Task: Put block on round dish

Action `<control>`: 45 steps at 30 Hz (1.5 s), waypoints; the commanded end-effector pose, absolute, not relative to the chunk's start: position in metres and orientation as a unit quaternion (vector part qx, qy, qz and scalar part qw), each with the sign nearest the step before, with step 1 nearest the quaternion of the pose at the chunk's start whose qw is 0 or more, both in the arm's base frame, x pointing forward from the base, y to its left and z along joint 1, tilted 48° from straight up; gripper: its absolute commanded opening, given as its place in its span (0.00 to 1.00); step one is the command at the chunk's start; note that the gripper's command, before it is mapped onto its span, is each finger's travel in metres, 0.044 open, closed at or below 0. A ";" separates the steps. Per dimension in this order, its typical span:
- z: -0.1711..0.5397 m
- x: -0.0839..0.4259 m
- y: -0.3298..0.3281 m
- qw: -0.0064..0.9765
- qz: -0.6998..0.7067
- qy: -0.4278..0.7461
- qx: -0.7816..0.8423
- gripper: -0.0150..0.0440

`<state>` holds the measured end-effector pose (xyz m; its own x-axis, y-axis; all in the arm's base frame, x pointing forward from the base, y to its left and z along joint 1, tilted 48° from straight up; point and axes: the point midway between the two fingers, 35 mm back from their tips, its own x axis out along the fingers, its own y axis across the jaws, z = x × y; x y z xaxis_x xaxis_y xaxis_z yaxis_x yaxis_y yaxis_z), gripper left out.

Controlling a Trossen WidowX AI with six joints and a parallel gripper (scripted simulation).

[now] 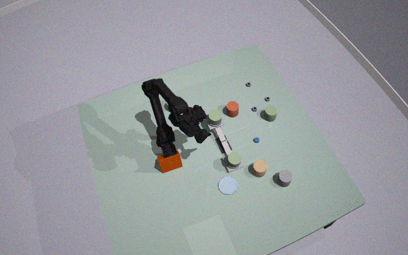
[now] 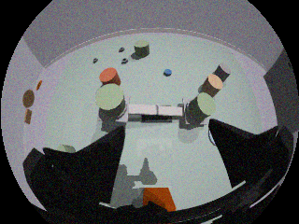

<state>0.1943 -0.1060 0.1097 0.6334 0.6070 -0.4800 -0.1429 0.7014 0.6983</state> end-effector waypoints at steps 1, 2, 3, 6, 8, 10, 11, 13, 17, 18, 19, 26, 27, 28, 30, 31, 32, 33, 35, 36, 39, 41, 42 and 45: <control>0.103 0.203 -0.112 0.850 0.258 0.375 0.265 1.00; 0.101 0.205 -0.113 0.850 0.268 0.376 0.252 1.00; 0.099 0.207 -0.114 0.851 0.277 0.378 0.239 1.00; 0.092 0.215 -0.115 0.846 0.307 0.386 0.204 1.00; 0.087 0.221 -0.116 0.842 0.326 0.390 0.180 1.00; 0.082 0.226 -0.117 0.838 0.346 0.392 0.155 1.00; 0.079 0.229 -0.117 0.836 0.355 0.393 0.143 1.00; 0.074 0.234 -0.117 0.831 0.375 0.394 0.119 1.00; 0.063 0.244 -0.120 0.821 0.414 0.388 0.066 1.00; 0.060 0.247 -0.120 0.818 0.423 0.386 0.053 1.00; 0.057 0.249 -0.121 0.815 0.433 0.383 0.040 1.00; 0.034 0.267 -0.122 0.785 0.500 0.362 -0.049 1.00; 0.031 0.270 -0.122 0.780 0.509 0.358 -0.061 1.00; 0.028 0.272 -0.122 0.775 0.519 0.354 -0.073 1.00; 0.020 0.277 -0.121 0.764 0.537 0.345 -0.097 1.00; 0.017 0.280 -0.121 0.758 0.546 0.340 -0.109 1.00; 0.013 0.282 -0.121 0.751 0.555 0.335 -0.121 1.00; 0.009 0.285 -0.120 0.745 0.565 0.330 -0.133 1.00; 0.002 0.289 -0.119 0.731 0.582 0.319 -0.156 1.00; -0.002 0.292 -0.119 0.724 0.591 0.313 -0.167 1.00; -0.014 0.299 -0.116 0.701 0.617 0.295 -0.200 1.00; -0.023 0.303 -0.115 0.685 0.634 0.282 -0.221 1.00; -0.027 0.305 -0.114 0.677 0.642 0.275 -0.232 1.00; -0.040 0.312 -0.110 0.651 0.666 0.254 -0.262 1.00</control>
